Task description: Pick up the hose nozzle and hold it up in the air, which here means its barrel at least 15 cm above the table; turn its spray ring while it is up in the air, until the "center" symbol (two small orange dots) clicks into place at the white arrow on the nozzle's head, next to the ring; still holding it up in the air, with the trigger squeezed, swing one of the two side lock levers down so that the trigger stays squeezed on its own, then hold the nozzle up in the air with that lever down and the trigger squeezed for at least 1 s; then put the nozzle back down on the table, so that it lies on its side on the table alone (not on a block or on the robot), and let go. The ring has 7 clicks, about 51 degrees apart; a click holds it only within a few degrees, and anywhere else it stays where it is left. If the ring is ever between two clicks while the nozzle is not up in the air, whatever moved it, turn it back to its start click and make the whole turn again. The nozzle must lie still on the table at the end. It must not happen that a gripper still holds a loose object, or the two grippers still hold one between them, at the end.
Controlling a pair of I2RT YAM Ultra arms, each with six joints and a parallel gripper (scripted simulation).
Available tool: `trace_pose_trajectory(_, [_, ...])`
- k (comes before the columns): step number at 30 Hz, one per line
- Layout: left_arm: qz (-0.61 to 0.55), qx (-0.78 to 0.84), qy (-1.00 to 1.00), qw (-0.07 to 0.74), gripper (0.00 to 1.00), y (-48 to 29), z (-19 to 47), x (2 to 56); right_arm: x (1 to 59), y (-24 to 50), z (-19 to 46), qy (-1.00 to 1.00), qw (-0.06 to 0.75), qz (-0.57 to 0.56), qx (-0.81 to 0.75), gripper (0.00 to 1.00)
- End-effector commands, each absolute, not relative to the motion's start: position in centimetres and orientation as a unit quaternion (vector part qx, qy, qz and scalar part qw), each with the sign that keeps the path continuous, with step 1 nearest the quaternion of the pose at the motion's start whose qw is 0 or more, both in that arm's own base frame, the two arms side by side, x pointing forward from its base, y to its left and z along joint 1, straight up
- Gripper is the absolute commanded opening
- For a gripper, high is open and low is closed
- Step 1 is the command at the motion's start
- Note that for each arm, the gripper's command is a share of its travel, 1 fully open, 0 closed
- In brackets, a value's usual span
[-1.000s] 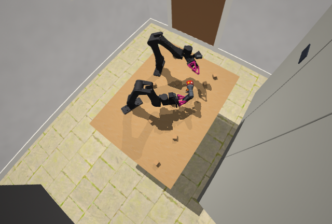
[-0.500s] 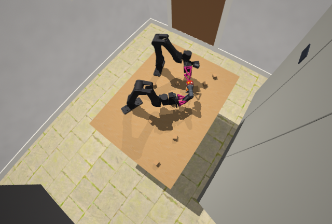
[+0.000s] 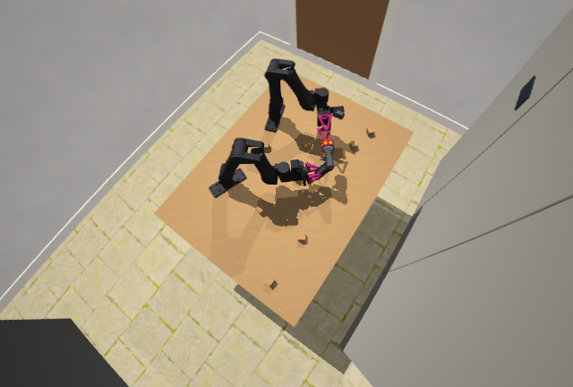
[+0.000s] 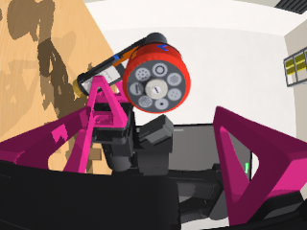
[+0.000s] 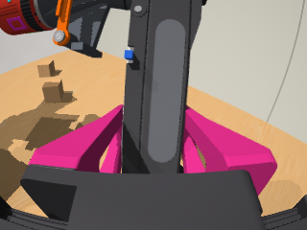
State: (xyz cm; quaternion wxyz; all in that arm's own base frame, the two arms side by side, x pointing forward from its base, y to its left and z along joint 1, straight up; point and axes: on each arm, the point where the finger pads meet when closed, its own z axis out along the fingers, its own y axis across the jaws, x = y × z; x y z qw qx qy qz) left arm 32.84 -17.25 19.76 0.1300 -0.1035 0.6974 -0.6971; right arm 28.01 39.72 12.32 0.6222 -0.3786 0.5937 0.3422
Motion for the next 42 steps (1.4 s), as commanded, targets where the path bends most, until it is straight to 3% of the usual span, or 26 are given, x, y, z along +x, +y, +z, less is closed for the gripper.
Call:
trace_pose_trajectory(1, [-0.703, -0.086, 0.69, 0.151, 0.87, -17.3, 20.9, 32.8, 28.1, 39.3, 15.6, 0.562, 0.654, 0.354, -0.362, 0.36])
trace_pose_trajectory(42, [-0.702, -0.072, 0.691, 0.156, 0.87, -23.5, 21.4, 35.2, 28.1, 39.3, 15.6, 0.562, 0.654, 0.354, -0.362, 0.36])
